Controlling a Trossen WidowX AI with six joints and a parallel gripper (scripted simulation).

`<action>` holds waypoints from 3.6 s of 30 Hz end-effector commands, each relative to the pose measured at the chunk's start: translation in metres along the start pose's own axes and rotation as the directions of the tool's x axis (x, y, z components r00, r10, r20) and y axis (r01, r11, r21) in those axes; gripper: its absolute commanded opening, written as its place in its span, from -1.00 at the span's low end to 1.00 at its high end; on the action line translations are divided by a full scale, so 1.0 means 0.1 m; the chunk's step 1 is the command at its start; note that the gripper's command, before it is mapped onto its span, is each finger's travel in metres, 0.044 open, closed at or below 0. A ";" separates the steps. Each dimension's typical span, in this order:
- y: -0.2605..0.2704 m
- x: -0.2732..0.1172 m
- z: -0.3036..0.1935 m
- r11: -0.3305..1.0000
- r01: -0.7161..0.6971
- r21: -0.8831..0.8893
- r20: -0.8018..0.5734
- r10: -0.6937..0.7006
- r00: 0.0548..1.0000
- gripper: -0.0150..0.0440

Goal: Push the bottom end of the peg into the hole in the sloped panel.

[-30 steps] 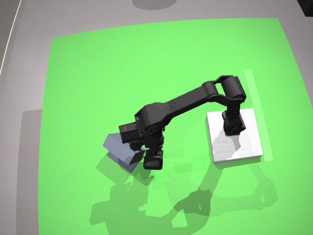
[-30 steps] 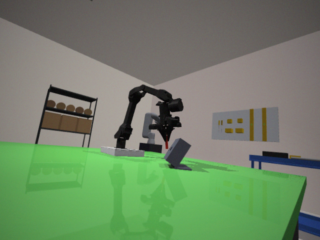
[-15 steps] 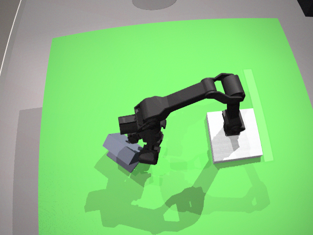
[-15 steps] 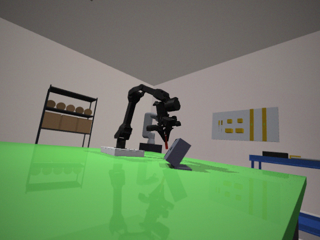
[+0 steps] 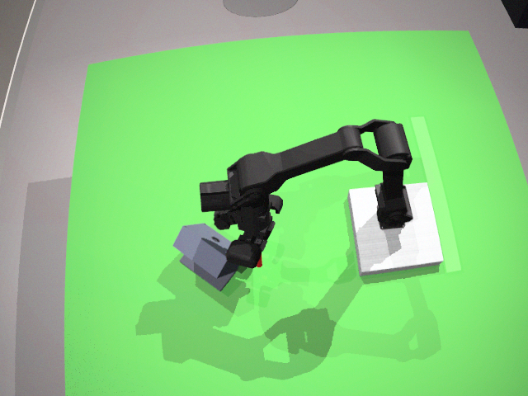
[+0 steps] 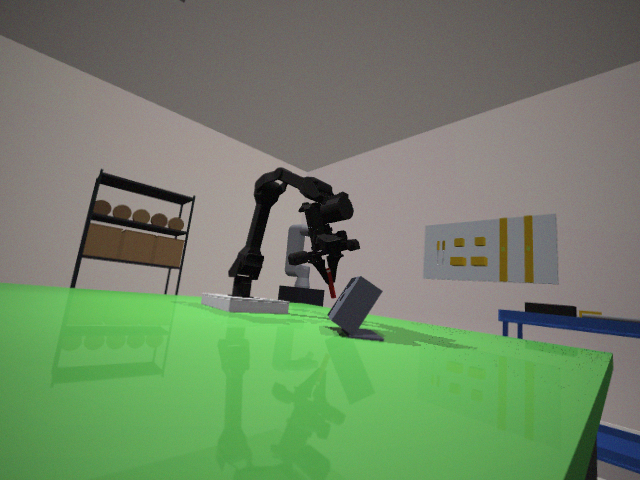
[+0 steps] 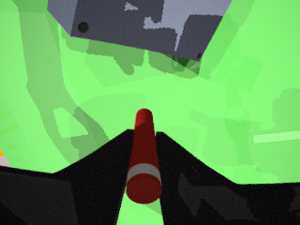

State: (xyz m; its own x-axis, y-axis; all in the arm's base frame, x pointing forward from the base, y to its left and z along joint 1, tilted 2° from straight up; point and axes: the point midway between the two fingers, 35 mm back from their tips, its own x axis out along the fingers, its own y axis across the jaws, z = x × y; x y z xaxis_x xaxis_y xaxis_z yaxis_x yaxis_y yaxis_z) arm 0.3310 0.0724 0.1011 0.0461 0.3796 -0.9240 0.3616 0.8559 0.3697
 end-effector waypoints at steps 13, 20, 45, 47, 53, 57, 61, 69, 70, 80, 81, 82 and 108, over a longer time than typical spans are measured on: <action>-0.13 -0.02 0.07 0.987 -0.082 0.136 0.000 0.083 0.997 -0.49; -0.18 -0.04 0.12 0.974 -0.119 0.190 0.008 0.120 0.993 -0.49; -0.39 -0.15 0.26 0.894 -0.251 0.370 0.054 0.250 0.967 -0.49; -0.40 -0.16 0.27 0.886 -0.262 0.383 0.058 0.260 0.964 -0.49; -0.46 -0.19 0.31 0.858 -0.292 0.421 0.073 0.289 0.954 -0.49; -0.49 -0.21 0.33 0.839 -0.313 0.446 0.083 0.309 0.947 -0.49; -0.53 -0.23 0.35 0.818 -0.332 0.469 0.094 0.328 0.940 -0.49; -0.60 -0.28 0.38 0.774 -0.371 0.513 0.118 0.365 0.924 -0.49; -0.61 -0.28 0.39 0.768 -0.376 0.518 0.121 0.370 0.921 -0.49; -0.70 -0.34 0.43 0.707 -0.422 0.568 0.153 0.414 0.898 -0.49; -0.71 -0.35 0.44 0.700 -0.427 0.572 0.156 0.418 0.895 -0.49; -0.72 -0.35 0.44 0.694 -0.431 0.577 0.159 0.422 0.892 -0.49; -0.98 -0.53 0.52 0.512 -0.536 0.671 0.253 0.522 0.815 -0.49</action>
State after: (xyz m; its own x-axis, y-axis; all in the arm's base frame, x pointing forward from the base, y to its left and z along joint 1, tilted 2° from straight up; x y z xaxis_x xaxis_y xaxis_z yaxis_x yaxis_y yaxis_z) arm 0.3448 -0.0483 0.1104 0.4547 0.6611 -0.5968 0.7784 0.0307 0.6271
